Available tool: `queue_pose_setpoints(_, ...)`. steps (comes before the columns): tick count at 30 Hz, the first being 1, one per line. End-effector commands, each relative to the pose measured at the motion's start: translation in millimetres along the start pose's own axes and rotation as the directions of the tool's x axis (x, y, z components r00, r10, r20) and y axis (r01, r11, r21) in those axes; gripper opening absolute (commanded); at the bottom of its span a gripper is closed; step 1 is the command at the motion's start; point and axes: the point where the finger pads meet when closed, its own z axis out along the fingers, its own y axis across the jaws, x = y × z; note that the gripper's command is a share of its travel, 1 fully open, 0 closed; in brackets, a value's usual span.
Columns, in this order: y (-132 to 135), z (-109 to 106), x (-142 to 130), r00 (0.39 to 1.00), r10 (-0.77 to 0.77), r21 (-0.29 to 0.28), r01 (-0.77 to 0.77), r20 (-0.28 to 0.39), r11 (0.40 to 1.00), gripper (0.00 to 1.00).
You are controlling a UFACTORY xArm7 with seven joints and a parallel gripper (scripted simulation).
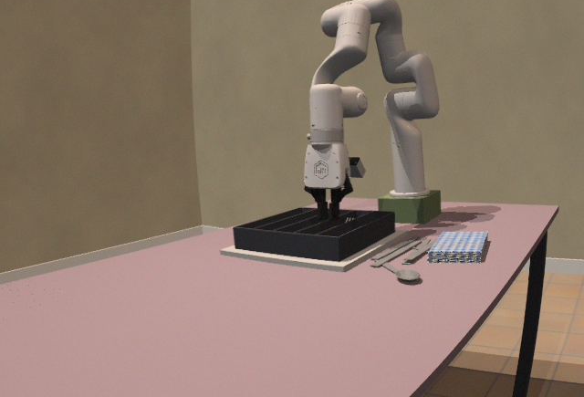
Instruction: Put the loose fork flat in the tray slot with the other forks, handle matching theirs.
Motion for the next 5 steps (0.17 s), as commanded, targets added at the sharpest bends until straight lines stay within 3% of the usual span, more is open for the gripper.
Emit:
queue_pose_setpoints(1, -0.2, -19.8, -2.6, 1.000, 0.000, -0.001, 0.000, 0.003, 1.000, 0.24)
queue_pose_setpoints(5, -0.2, -23.5, -2.9, 1.000, 0.000, -0.001, 0.000, 0.003, 1.000, 0.24)
